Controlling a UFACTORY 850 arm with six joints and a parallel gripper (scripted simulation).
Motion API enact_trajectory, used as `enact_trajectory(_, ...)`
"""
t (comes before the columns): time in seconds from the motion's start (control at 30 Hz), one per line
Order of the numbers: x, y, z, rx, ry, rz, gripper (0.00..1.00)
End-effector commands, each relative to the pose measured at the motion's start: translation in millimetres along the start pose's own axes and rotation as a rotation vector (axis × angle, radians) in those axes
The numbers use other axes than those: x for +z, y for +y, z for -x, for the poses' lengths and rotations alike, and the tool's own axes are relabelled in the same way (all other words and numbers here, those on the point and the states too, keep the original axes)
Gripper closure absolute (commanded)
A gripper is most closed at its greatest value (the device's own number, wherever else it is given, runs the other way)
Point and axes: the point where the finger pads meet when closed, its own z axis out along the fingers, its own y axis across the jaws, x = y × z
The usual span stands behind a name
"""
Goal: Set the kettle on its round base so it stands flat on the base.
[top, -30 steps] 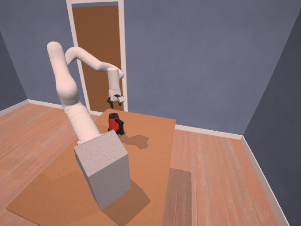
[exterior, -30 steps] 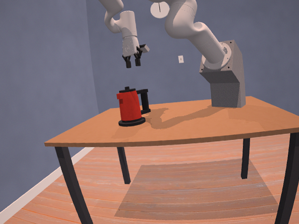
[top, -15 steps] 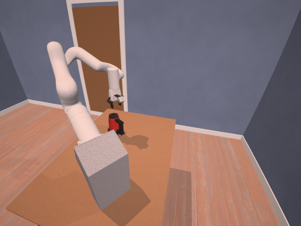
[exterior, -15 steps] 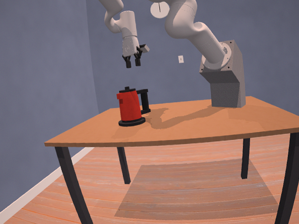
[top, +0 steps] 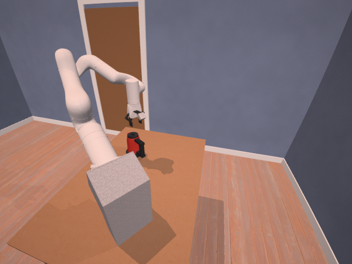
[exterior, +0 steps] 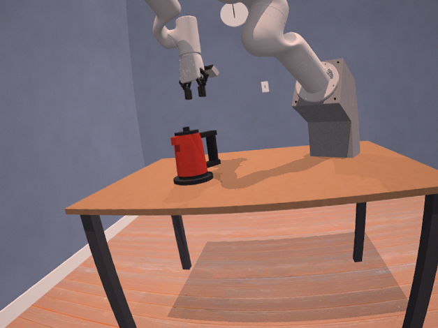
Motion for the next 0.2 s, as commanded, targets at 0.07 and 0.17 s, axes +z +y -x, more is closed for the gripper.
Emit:
enact_trajectory(0.07, -0.3, -0.4, 0.1, 0.0, 0.0, -0.001, 0.19)
enact_trajectory(0.17, -0.3, -0.4, 0.1, 0.0, 0.0, -0.001, 0.19)
